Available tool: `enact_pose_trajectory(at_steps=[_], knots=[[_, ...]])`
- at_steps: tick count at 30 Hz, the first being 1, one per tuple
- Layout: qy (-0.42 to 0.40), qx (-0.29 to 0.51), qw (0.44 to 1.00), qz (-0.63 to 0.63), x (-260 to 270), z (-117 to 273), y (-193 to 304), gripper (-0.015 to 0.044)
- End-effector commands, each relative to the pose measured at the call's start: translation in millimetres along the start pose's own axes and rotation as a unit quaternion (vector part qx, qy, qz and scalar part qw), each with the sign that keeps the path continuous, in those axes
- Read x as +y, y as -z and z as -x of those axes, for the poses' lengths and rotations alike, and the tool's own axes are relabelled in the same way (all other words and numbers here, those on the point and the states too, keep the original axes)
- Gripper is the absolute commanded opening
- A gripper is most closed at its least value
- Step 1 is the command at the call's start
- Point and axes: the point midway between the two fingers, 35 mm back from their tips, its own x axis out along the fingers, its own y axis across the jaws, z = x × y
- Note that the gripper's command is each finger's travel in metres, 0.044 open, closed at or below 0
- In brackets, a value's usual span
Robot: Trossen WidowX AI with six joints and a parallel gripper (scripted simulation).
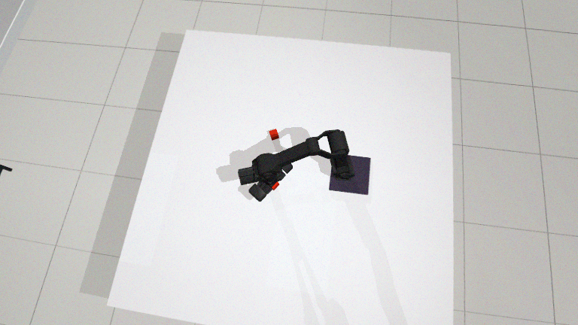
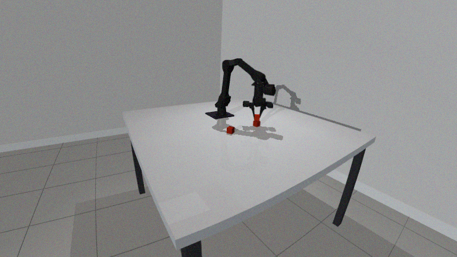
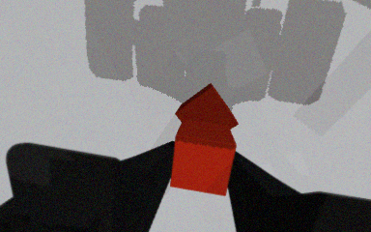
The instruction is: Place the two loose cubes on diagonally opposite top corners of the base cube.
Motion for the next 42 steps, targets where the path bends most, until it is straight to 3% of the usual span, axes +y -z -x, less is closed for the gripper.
enact_pose_trajectory(at_steps=[1, 4, 8, 32, 33, 35, 42], knots=[[-0.001, 0.000, 1.000, 0.002, 0, 0, 0, 0.0105], [-0.001, 0.000, 1.000, 0.002, 0, 0, 0, 0.0105], [-0.001, 0.000, 1.000, 0.002, 0, 0, 0, 0.0205], [0.000, 0.000, 1.000, 0.000, 0, 30, 0, 0.0205], [0.001, 0.000, 1.000, -0.001, 0, 28, -1, 0.0231], [0.000, 0.000, 1.000, -0.006, -3, 29, -6, 0.0265], [-0.003, -0.005, 0.998, -0.059, -28, 41, -53, 0.0265]])
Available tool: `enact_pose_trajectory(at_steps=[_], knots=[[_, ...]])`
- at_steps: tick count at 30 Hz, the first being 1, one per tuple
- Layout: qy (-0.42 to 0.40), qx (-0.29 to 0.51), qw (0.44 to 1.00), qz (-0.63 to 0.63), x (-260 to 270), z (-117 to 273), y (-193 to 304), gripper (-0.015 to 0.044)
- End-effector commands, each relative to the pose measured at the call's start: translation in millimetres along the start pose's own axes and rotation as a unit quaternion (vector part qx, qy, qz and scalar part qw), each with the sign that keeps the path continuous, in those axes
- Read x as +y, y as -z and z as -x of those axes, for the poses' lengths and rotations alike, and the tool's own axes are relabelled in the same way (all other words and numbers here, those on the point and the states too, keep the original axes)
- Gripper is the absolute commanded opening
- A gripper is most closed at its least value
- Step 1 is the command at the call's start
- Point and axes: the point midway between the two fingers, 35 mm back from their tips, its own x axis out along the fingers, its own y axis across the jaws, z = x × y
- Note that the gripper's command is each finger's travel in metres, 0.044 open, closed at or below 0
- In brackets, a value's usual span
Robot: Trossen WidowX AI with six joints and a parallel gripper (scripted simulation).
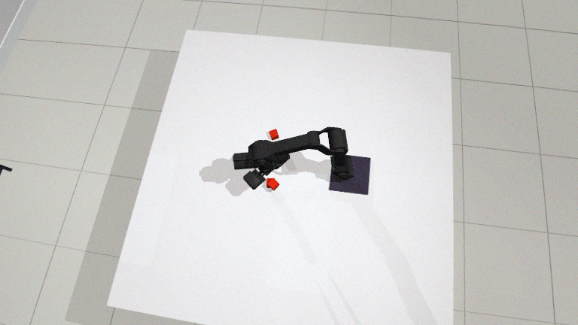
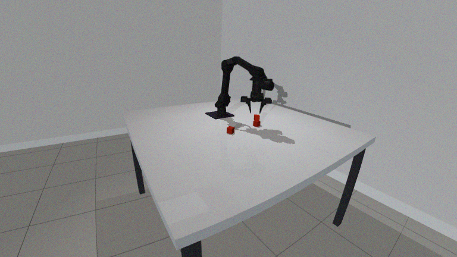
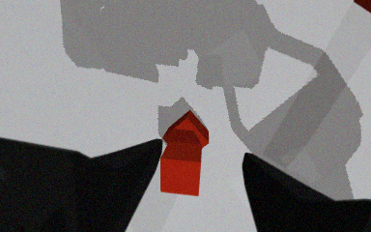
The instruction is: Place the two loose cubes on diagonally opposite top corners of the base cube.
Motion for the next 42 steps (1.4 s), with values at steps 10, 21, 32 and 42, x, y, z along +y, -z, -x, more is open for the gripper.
enact_pose_trajectory(at_steps=[10, 21, 32, 42], knots=[[-0.004, -0.009, 0.994, -0.105, -64, 23, -87, 0.0265], [0.006, -0.007, 0.980, -0.197, -135, 42, -134, 0.0265], [0.007, -0.007, 0.980, -0.200, -139, -15, -136, 0.0265], [0.007, -0.007, 0.980, -0.200, -139, -35, -136, 0.0265]])
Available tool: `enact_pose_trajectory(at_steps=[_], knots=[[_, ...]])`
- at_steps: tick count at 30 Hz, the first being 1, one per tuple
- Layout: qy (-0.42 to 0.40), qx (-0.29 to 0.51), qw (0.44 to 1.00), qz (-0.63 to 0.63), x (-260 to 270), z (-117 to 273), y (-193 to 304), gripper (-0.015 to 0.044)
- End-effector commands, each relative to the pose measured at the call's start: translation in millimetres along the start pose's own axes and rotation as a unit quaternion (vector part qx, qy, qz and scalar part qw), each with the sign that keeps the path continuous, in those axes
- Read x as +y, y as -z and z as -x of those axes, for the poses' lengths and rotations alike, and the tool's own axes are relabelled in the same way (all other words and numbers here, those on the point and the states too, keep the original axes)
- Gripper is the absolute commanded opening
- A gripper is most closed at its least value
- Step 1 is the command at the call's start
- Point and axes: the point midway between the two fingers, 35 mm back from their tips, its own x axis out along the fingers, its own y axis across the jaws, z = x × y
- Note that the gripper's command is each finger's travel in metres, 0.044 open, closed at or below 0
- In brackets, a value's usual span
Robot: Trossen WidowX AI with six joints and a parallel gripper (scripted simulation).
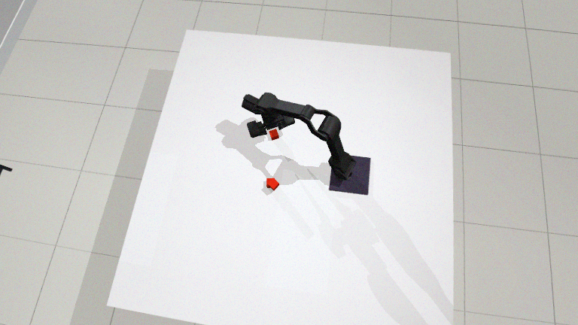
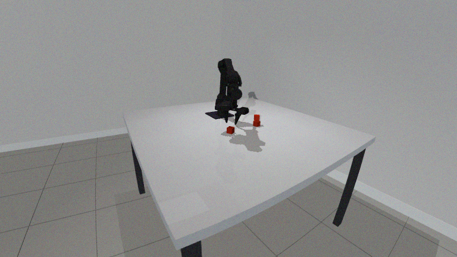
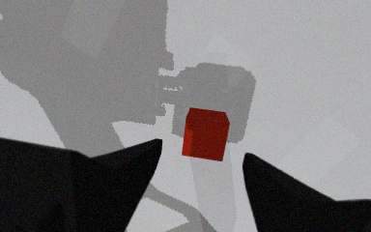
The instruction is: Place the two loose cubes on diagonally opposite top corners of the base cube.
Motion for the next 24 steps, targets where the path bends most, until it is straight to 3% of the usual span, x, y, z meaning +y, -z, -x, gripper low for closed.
enact_pose_trajectory(at_steps=[1, 23, 24], knots=[[0.003, 0.001, 1.000, 0.002, -1, -7, 0, 0.0265], [0.003, 0.001, 1.000, 0.002, -1, -39, 1, 0.0265], [0.003, 0.001, 1.000, 0.002, -1, -39, 1, 0.0239]])
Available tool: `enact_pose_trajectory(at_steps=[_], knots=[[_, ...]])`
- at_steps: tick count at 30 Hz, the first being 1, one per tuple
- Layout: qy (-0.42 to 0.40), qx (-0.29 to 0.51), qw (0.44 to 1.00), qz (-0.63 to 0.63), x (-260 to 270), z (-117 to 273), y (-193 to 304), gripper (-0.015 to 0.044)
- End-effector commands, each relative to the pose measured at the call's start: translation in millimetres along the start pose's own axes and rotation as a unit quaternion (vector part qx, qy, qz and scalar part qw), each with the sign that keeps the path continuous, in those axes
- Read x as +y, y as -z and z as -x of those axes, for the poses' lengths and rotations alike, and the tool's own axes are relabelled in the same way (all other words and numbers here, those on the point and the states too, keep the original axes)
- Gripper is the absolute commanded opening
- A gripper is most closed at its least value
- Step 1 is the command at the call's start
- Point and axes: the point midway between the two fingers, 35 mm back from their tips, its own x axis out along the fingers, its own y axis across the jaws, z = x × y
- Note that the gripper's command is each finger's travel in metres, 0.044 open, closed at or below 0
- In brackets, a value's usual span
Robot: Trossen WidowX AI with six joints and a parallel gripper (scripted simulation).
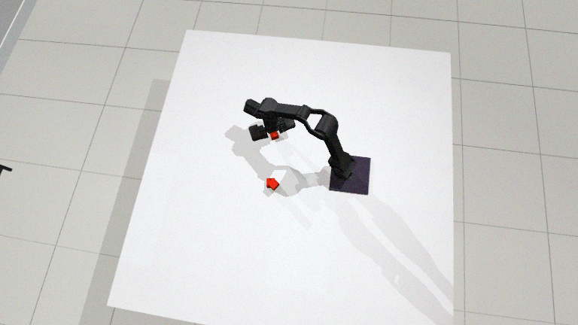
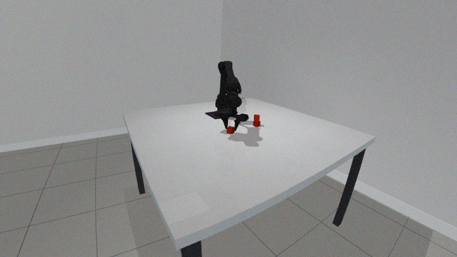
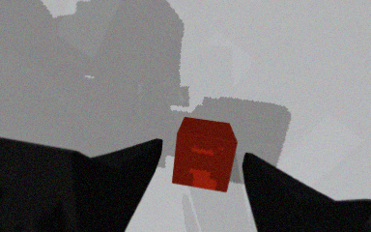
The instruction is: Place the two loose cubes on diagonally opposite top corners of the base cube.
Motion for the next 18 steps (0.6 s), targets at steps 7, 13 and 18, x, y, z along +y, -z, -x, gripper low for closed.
enact_pose_trajectory(at_steps=[7, 13, 18], knots=[[0.001, -0.001, 1.000, 0.002, -1, -2, 0, 0.0105], [0.001, -0.001, 1.000, 0.002, 1, 9, -2, 0.0105], [0.001, -0.001, 1.000, 0.002, 2, 24, -3, 0.0105]])
